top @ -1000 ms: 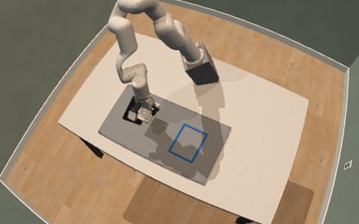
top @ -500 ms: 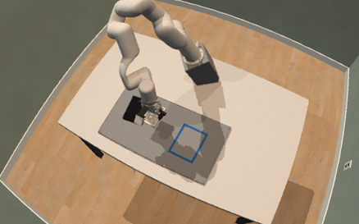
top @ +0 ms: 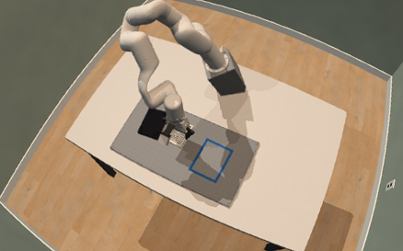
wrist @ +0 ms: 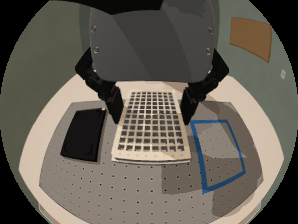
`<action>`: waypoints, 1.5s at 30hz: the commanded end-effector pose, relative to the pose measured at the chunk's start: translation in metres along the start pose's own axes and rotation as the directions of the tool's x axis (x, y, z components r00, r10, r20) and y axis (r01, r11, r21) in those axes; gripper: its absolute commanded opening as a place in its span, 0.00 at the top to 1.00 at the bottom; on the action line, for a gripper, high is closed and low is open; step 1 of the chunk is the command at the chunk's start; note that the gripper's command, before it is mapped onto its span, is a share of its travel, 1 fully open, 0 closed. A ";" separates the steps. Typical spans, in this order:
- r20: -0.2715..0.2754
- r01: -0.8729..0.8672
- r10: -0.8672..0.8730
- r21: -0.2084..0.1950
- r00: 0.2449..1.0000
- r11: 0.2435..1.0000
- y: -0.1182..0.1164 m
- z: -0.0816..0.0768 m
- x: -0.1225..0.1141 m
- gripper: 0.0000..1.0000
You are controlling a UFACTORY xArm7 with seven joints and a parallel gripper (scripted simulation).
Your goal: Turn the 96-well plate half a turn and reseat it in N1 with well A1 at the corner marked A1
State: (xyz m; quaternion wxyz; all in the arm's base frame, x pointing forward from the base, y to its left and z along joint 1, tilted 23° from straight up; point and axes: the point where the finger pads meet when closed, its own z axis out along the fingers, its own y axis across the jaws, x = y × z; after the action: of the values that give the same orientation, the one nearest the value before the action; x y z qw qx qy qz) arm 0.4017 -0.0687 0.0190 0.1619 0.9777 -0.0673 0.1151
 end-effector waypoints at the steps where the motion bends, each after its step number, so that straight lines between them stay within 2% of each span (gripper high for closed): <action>1: -0.004 0.000 0.000 -0.002 1.000 1.000 -0.017 0.000 0.003 1.00; 45: -0.004 0.000 0.000 0.000 1.000 1.000 -0.143 0.004 0.018 1.00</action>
State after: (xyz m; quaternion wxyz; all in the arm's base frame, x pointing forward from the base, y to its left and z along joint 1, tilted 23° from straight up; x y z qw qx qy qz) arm 0.4393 0.0518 -0.0213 0.1624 0.9776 -0.0672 0.1156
